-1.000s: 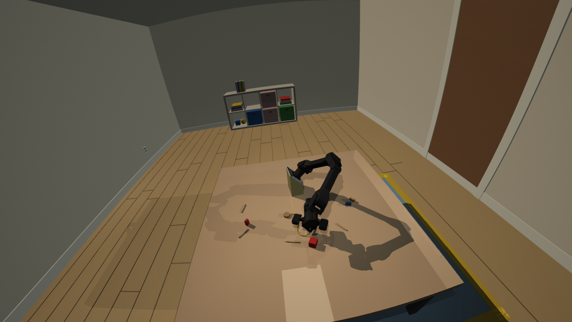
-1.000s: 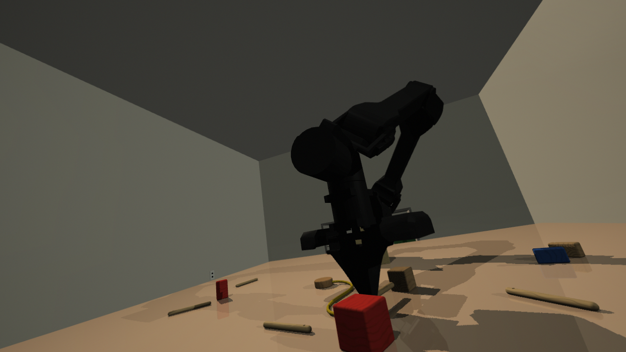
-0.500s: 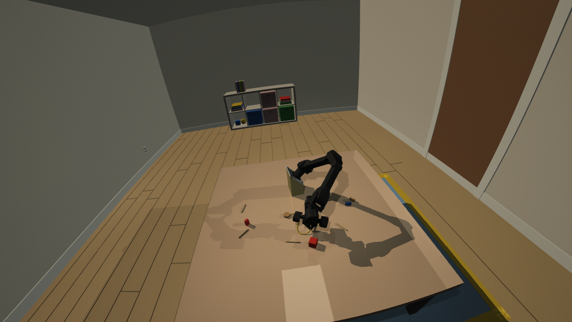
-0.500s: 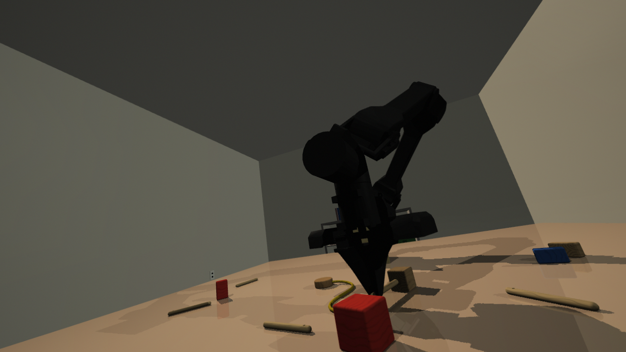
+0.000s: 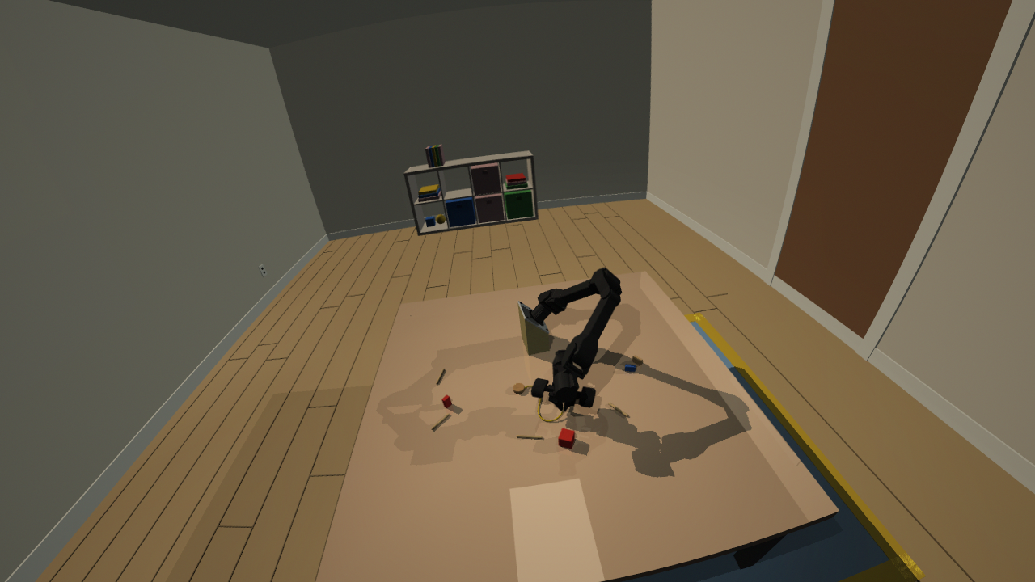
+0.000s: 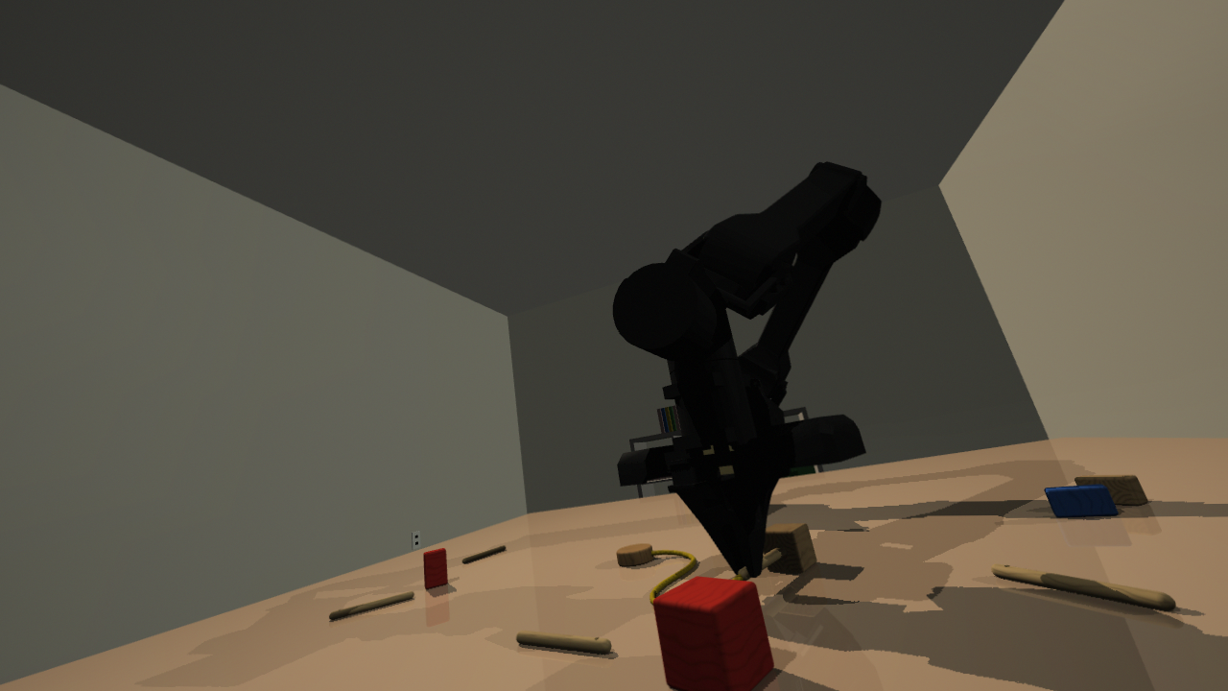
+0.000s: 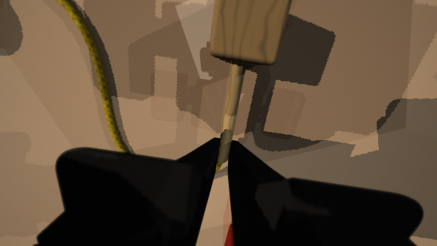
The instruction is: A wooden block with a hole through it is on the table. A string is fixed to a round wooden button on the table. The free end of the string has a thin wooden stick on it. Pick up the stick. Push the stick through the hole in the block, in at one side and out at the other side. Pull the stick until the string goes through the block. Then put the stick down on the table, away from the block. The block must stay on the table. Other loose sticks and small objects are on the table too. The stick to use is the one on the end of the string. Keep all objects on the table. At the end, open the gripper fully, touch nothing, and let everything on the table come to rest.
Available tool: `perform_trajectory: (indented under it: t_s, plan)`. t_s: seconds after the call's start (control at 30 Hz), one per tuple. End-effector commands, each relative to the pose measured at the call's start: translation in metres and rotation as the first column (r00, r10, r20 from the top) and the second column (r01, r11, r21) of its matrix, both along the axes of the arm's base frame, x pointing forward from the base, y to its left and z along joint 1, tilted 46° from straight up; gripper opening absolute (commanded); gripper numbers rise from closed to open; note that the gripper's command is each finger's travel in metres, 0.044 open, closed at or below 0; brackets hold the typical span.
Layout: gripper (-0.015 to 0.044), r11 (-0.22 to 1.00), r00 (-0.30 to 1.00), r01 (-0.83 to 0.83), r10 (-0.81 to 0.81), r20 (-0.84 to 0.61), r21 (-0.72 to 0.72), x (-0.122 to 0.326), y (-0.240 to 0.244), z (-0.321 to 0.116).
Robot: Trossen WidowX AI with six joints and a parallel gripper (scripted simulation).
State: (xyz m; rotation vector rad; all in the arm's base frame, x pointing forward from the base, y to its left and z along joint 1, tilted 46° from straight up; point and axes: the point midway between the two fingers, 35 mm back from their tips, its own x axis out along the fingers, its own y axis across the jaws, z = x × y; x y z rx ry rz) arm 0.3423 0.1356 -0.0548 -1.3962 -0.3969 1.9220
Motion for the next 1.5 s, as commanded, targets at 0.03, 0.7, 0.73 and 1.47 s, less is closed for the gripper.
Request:
perform_trajectory:
  t_s: [0.03,0.7,0.73,1.47]
  plan:
    - [0.0,1.0,1.0,0.003,-0.003,-0.006,0.002,-0.007,0.001,0.002]
    - [0.0,1.0,1.0,0.003,-0.003,-0.007,0.002,-0.031,0.005,0.011]
    - [0.0,1.0,1.0,0.003,-0.003,-0.007,0.002,-0.032,0.005,0.012]
    - [0.0124,1.0,1.0,0.001,-0.001,-0.001,-0.005,-0.03,-0.021,0.042]
